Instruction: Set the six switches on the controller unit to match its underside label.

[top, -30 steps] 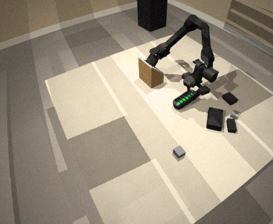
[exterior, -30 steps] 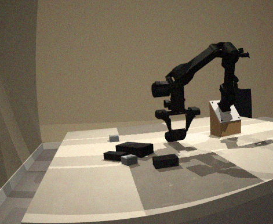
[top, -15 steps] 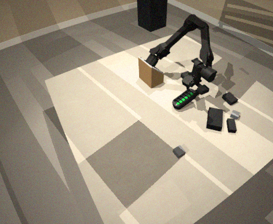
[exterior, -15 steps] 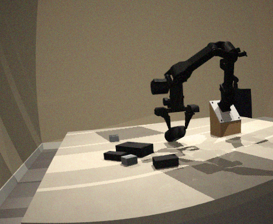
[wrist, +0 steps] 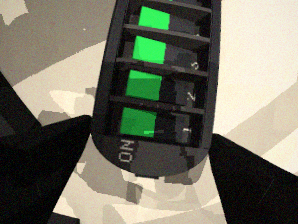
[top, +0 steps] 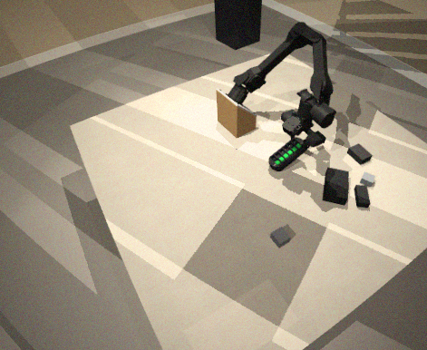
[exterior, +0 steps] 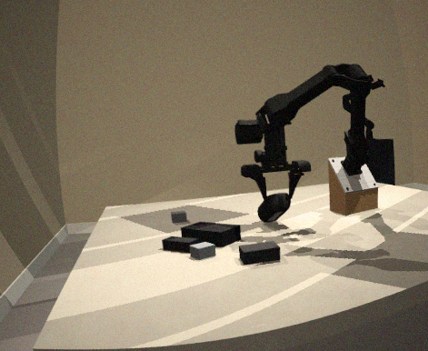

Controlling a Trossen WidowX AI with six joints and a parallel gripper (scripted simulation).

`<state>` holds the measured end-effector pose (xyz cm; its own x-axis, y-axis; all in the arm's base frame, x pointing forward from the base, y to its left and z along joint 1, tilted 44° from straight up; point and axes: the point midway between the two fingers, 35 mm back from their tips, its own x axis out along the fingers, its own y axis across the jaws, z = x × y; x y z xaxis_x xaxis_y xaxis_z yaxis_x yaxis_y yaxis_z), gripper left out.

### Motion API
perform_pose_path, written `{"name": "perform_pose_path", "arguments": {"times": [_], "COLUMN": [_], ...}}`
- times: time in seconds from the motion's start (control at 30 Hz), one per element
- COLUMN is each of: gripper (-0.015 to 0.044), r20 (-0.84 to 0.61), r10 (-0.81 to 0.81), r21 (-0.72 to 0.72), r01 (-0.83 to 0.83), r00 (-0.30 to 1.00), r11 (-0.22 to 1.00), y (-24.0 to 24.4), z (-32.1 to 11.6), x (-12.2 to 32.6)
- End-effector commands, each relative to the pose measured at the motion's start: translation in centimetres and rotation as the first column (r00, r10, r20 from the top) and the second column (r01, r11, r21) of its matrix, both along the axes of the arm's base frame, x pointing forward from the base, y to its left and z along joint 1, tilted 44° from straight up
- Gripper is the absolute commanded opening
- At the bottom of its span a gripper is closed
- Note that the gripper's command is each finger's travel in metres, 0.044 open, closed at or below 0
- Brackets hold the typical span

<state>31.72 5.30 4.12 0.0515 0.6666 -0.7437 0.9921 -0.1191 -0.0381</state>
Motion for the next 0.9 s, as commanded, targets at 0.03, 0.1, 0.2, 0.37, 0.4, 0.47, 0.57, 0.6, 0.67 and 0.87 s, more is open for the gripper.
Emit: {"name": "perform_pose_path", "arguments": {"times": [0.03, 0.1, 0.2, 0.37, 0.4, 0.47, 0.57, 0.6, 0.67, 0.87], "gripper": [0.0336, 0.0336, 0.0336, 0.0336, 0.0336, 0.0336, 0.0336, 0.0336, 0.0336, 0.0336], "r20": [0.0, 0.0, 0.001, 0.002, 0.003, 0.003, 0.004, 0.004, 0.004, 0.006], "r10": [0.0, 0.0, 0.0, -0.001, -0.001, -0.001, -0.001, -0.002, -0.002, -0.002], "r21": [0.005, 0.01, 0.016, 0.026, 0.028, 0.032, 0.038, 0.04, 0.044, 0.057], "r01": [0.0, 0.0, 0.0, 0.001, 0.001, 0.001, 0.001, 0.001, 0.002, 0.002], "r00": [1.0, 1.0, 1.0, 1.0, 1.0, 1.0, 1.0, 1.0, 1.0, 1.0], "r11": [1.0, 1.0, 1.0, 1.0, 1.0, 0.999, 0.999, 0.999, 0.999, 0.998], "y": [-0.5, -0.7, -0.9, -1.3, -1.4, -1.6, -1.8, -1.9, -2.1, -2.6], "z": [-0.1, -0.1, -0.1, -0.1, -0.1, -0.2, -0.2, -0.2, -0.2, -0.3], "x": [-0.1, -0.1, -0.1, -0.2, -0.2, -0.2, -0.2, -0.2, -0.3, -0.3]}}
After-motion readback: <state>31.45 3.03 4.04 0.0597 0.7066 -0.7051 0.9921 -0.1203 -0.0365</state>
